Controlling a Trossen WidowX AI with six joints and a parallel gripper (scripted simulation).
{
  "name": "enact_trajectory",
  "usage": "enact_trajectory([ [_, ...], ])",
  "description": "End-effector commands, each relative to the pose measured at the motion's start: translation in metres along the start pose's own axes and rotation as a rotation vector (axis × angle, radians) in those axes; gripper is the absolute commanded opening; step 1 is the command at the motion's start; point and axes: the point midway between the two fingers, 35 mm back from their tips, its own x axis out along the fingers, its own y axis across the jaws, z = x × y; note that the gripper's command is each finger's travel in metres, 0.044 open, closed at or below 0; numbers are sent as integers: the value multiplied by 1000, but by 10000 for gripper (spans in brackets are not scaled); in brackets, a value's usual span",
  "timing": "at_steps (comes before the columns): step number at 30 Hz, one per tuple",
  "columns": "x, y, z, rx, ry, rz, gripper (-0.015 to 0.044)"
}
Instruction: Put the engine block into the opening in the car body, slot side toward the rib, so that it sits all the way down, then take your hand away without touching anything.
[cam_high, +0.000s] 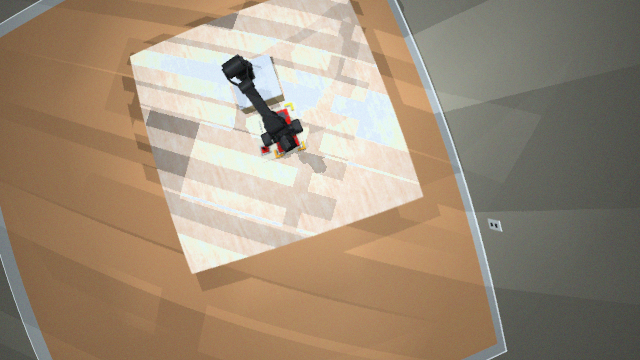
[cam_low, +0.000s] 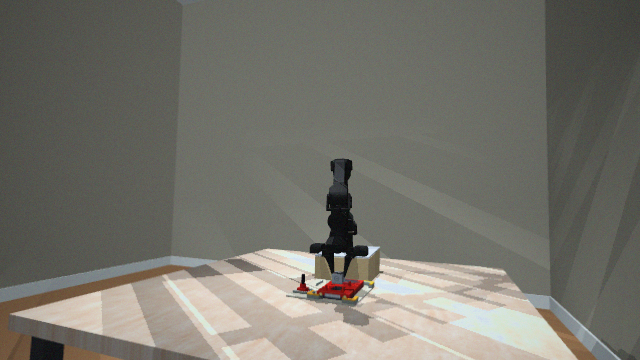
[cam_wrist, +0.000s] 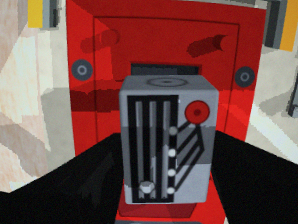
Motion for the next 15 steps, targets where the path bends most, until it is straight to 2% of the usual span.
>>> enact_trajectory([
  [1,1,-1,0,102,-2,-4,158],
  [6,2,-1,0,191,-2,-4,158],
  [15,3,-1,0,6,-1,-4,158],
])
